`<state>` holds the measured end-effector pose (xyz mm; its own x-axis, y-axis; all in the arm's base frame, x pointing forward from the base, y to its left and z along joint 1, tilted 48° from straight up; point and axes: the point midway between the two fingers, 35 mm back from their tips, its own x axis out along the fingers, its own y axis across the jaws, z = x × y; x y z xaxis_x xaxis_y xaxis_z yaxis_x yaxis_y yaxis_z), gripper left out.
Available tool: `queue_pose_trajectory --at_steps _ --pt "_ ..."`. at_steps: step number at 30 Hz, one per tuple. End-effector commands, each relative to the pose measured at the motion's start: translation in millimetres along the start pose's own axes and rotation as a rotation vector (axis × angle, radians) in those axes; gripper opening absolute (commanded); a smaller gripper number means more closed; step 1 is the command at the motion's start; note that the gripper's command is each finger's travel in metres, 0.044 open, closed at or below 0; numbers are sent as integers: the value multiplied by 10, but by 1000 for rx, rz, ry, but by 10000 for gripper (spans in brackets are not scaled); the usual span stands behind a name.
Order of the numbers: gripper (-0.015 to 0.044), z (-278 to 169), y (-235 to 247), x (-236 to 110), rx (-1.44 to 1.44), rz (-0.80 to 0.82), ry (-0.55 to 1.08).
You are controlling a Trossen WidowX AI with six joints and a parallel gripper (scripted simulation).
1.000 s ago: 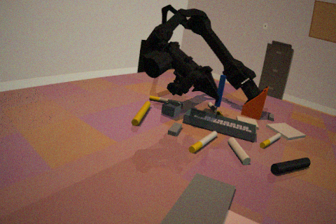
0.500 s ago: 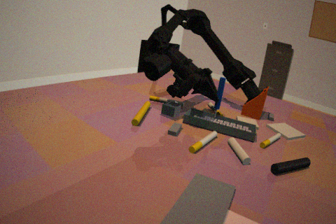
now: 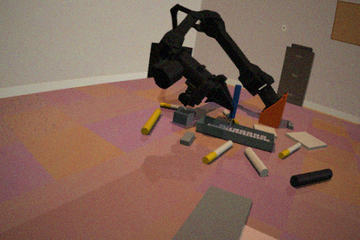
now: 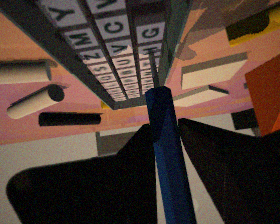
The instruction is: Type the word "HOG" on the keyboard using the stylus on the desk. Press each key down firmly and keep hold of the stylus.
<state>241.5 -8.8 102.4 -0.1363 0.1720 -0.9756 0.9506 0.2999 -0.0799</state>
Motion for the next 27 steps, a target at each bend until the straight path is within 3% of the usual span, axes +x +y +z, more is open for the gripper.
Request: queue_pose_trajectory --at_steps 1,20,27 --pt "81 23 -3 13 -3 -2 -4" --pt "81 30 -2 17 -3 -2 -4" --pt "81 -204 3 -119 -3 -2 -3"
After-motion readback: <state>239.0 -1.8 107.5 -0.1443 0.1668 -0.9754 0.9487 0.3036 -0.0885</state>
